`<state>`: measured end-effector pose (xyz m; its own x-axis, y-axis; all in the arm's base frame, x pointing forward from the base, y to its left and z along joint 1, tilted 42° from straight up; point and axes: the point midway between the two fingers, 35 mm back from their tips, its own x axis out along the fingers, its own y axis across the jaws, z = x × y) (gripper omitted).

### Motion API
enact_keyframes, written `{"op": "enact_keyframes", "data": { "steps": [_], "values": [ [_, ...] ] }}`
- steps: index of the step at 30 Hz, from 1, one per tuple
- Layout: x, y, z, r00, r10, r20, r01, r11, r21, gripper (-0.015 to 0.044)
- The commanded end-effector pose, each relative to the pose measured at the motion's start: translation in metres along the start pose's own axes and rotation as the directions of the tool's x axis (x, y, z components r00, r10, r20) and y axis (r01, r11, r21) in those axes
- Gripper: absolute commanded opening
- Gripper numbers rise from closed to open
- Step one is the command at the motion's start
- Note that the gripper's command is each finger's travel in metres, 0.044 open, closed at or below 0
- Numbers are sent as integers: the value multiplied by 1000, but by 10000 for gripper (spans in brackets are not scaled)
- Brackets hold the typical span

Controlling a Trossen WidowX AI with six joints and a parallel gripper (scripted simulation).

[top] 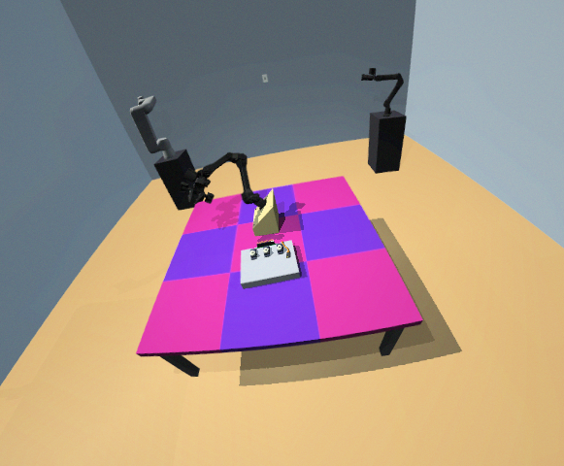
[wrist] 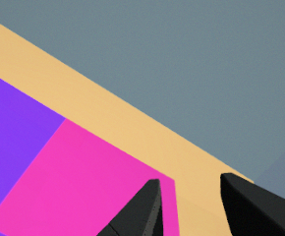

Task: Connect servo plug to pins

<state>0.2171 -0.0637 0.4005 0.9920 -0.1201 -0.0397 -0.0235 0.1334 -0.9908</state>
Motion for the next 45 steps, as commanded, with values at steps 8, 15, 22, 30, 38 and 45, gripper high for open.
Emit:
{"op": "enact_keyframes", "data": {
  "steps": [8,15,22,30,38,45],
  "values": [
    [20,12,1,1000,-1,16,-2,979,203,115],
    [32,17,4,1000,-9,30,-1,942,334,115],
    [42,24,9,999,-19,43,-3,888,461,115],
    [54,32,16,998,-28,58,-12,804,594,115],
    [65,40,24,997,-39,73,-25,699,715,115],
    [73,48,32,995,-49,87,-41,591,805,115]
  ]
}}
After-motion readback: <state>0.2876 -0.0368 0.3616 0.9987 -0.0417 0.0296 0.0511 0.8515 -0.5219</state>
